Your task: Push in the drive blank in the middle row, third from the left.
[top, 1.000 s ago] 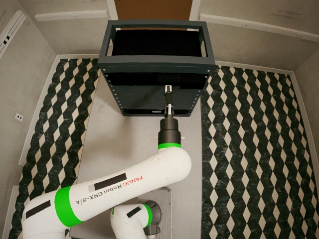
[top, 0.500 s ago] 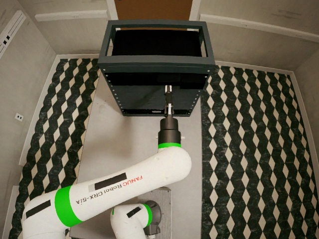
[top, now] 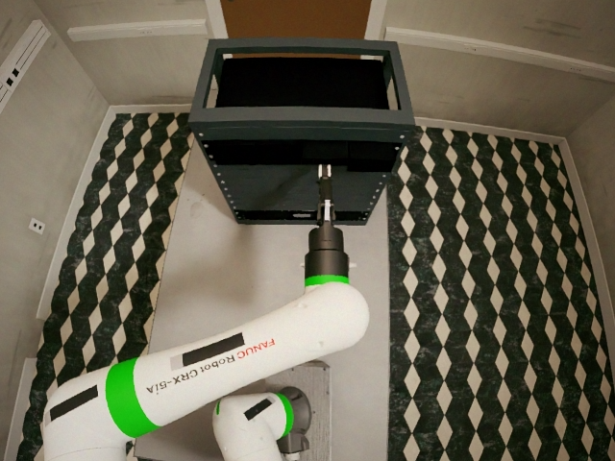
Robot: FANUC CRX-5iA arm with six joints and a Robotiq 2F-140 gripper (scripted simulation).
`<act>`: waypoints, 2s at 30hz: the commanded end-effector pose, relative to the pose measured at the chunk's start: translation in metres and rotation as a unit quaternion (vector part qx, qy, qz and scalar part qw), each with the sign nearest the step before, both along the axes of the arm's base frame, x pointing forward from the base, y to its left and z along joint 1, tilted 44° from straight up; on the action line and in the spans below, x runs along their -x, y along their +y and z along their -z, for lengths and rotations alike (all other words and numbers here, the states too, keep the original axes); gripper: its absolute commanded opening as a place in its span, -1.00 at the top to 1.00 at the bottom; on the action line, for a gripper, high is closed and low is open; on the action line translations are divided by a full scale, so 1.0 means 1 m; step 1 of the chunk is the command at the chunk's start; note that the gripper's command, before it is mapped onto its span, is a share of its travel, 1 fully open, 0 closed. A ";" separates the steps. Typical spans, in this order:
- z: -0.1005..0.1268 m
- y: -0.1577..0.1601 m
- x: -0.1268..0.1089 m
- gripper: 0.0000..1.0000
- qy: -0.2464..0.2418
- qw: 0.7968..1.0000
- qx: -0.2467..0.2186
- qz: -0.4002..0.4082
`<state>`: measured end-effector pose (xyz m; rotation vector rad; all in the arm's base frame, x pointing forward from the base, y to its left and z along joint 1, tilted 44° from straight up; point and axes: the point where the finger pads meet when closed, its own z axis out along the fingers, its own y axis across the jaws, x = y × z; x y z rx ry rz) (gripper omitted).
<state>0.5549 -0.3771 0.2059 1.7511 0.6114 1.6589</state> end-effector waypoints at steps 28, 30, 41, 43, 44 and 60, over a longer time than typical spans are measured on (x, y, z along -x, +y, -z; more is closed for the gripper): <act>-0.001 0.000 0.005 0.80 0.000 1.000 0.000 0.000; -0.001 0.001 0.012 0.80 0.000 1.000 0.000 0.000; 0.000 0.009 0.071 0.80 0.000 1.000 0.000 0.000; 0.000 0.010 0.077 0.80 0.000 1.000 0.000 0.000; 0.000 0.010 0.077 0.80 0.000 1.000 0.000 0.000; 0.000 0.010 0.082 0.80 0.000 1.000 0.000 0.000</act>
